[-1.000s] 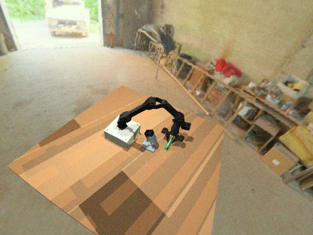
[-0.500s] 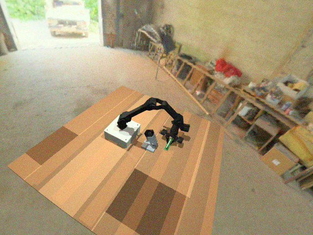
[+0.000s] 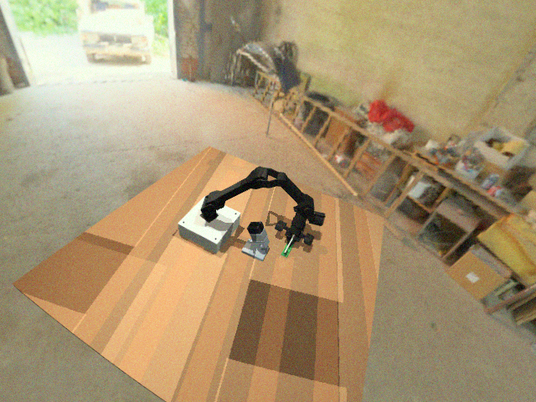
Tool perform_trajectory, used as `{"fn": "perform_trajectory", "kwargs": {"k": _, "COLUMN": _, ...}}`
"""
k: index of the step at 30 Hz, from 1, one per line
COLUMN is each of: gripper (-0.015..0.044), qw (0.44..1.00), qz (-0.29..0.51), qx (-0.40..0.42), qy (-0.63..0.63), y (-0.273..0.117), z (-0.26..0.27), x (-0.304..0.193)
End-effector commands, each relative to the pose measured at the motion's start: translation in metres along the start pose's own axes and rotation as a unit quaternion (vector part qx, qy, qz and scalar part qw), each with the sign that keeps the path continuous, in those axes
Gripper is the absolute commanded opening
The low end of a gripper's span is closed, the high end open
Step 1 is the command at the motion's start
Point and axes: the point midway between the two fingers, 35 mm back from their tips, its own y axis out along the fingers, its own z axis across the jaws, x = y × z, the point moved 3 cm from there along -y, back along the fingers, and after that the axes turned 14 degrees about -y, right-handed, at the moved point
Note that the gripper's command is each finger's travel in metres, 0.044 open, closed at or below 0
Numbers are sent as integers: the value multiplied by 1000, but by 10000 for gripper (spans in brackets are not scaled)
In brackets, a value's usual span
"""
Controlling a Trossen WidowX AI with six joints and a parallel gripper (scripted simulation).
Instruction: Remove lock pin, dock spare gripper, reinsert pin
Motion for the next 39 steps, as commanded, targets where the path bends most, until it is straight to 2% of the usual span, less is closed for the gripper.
{"fn": "perform_trajectory", "kwargs": {"k": 1, "gripper": 0, "qw": 1000, "qz": -1, "qx": -1, "qy": -3, "y": -9, "z": 0, "x": -2}}
{"fn": "perform_trajectory", "kwargs": {"k": 16, "gripper": 0, "qw": 1000, "qz": -1, "qx": -1, "qy": -3, "y": -66, "z": 4, "x": -17}}
{"fn": "perform_trajectory", "kwargs": {"k": 30, "gripper": 6, "qw": 1000, "qz": 0, "qx": 0, "qy": -14, "y": -60, "z": 5, "x": -16}}
{"fn": "perform_trajectory", "kwargs": {"k": 39, "gripper": 0, "qw": 1000, "qz": 0, "qx": -1, "qy": -18, "y": -68, "z": 26, "x": -8}}
